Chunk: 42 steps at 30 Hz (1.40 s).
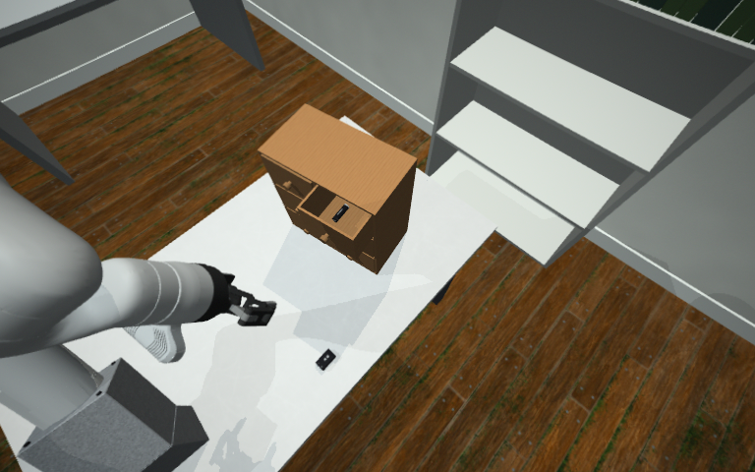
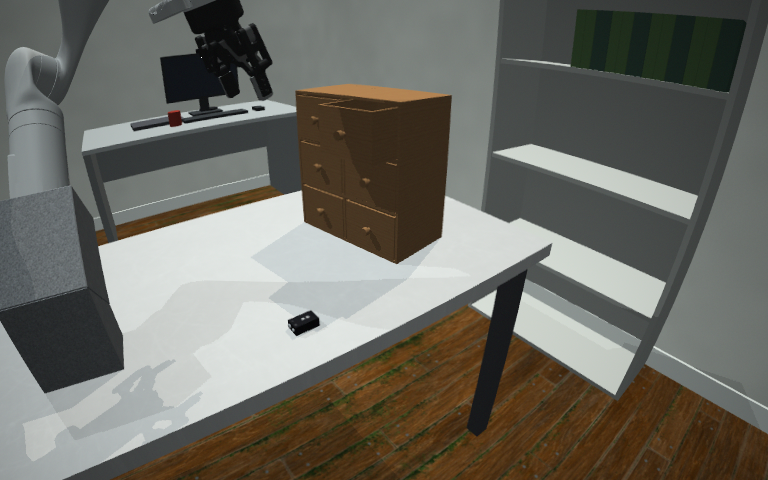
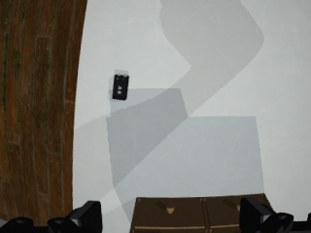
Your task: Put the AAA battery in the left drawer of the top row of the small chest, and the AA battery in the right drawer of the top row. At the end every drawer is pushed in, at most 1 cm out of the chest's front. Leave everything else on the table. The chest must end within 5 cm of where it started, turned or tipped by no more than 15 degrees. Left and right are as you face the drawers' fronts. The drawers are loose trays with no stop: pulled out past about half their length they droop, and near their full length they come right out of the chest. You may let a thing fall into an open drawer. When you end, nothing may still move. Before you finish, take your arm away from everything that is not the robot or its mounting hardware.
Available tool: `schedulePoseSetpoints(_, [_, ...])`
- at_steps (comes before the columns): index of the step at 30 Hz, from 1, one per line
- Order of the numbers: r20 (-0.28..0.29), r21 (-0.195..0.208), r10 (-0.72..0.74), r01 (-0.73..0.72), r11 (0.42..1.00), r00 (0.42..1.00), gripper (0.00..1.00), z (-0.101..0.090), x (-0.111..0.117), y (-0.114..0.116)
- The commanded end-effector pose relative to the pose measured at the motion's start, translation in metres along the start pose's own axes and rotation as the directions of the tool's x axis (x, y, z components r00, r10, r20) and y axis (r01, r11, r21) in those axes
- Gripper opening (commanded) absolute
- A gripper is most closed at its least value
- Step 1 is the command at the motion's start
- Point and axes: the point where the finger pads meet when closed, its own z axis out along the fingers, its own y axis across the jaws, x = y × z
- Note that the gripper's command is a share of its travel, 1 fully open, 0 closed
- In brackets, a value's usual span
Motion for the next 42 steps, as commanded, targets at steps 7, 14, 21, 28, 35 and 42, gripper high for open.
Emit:
schedulePoseSetpoints(7, [0.106,-0.003,0.02,-0.019,1.0,0.994,1.0,0.008,0.003,0.0])
schedulePoseSetpoints(14, [0.216,-0.003,0.019,-0.019,1.0,0.976,1.0,0.019,-0.001,0.0])
schedulePoseSetpoints(21, [0.304,-0.003,0.019,-0.019,1.0,0.952,1.0,0.029,-0.004,0.0])
schedulePoseSetpoints(28, [0.386,-0.003,0.019,-0.019,1.0,0.922,1.0,0.037,-0.007,0.0])
schedulePoseSetpoints(35, [0.472,-0.003,0.018,-0.019,1.0,0.881,1.0,0.047,-0.01,0.0])
schedulePoseSetpoints(42, [0.528,-0.003,0.018,-0.019,1.0,0.849,1.0,0.053,-0.012,0.0])
